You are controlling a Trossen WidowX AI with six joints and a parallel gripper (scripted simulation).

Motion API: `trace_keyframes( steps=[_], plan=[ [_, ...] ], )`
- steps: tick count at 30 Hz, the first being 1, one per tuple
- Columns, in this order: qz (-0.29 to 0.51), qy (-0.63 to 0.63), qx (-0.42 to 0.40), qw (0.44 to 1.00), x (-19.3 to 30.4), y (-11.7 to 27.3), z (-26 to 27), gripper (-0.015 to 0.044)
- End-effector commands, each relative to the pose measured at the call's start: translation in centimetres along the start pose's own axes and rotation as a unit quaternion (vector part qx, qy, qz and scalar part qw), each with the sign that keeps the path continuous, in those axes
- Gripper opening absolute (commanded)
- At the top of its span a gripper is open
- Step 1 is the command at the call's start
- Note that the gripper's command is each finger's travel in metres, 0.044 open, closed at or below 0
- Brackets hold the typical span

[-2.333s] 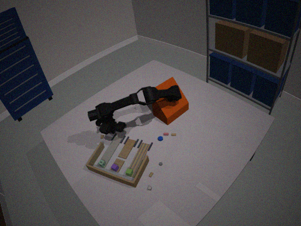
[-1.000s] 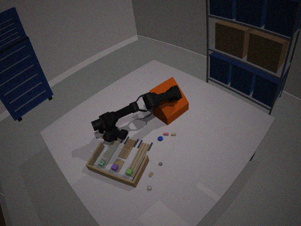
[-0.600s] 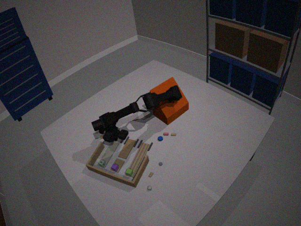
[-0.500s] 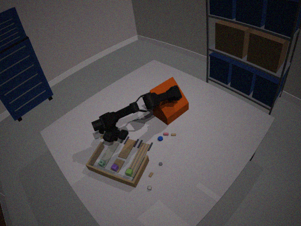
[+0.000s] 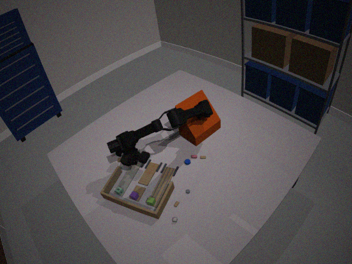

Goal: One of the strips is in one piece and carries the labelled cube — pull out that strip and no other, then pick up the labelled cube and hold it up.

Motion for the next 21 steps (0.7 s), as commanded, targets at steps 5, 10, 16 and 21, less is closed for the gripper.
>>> trace_keyframes(
  steps=[5,10,16,21],
  plan=[
    [-0.001,-0.002,-0.001,1.000,-0.07,-0.17,0.00,0.0000],
    [-0.001,-0.002,-0.001,1.000,-0.10,-0.22,-0.02,0.0000],
    [-0.001,-0.002,-0.001,1.000,-0.16,-0.28,-0.07,0.0000],
    [-0.001,-0.002,-0.001,1.000,-0.23,-0.33,-0.11,0.0000]
  ],
)
Point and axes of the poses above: the point midway between the two fingers, 35 mm back from their tips, its own y axis back along the fingers, its own z axis across the jaws, x = y × z, the point moved 6 cm from there along y, back along the fingers, and after that the axes turned 7 degrees about -y, right-handed, at the moved point
